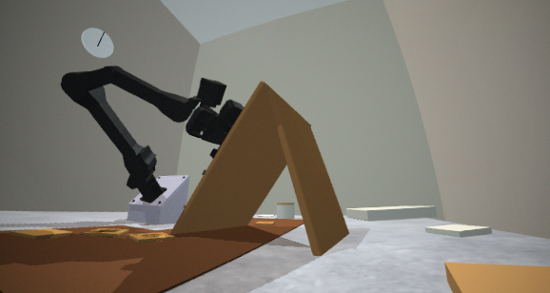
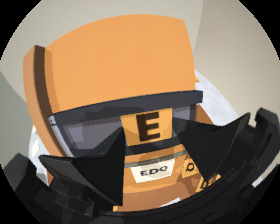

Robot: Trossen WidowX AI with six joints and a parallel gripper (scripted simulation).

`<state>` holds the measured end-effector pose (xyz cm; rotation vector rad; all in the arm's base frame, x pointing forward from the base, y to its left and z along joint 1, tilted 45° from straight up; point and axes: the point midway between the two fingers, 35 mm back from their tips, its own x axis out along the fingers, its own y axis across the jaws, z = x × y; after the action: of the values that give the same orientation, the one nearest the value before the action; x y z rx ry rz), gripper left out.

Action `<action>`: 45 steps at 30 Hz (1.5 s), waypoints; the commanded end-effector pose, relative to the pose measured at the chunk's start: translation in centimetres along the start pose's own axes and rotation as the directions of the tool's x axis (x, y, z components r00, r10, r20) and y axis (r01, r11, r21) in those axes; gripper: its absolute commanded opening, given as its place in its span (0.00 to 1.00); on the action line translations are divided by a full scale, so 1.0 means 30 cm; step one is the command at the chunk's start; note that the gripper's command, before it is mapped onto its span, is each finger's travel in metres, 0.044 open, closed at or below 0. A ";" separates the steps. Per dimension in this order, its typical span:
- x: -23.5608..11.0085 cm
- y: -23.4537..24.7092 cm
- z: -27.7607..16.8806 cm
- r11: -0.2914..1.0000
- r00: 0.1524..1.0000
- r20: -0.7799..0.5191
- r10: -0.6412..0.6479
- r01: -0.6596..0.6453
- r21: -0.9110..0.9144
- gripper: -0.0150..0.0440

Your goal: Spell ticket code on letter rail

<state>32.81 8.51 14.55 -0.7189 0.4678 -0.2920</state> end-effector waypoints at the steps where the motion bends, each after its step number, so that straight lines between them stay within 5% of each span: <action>1: -0.001 0.008 0.003 1.000 1.000 0.002 -0.003 0.003 0.006 0.25; 45: -0.001 0.091 0.003 1.000 1.000 0.003 -0.002 0.002 0.008 0.25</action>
<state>33.06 10.35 12.80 -0.7176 0.4677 -0.2915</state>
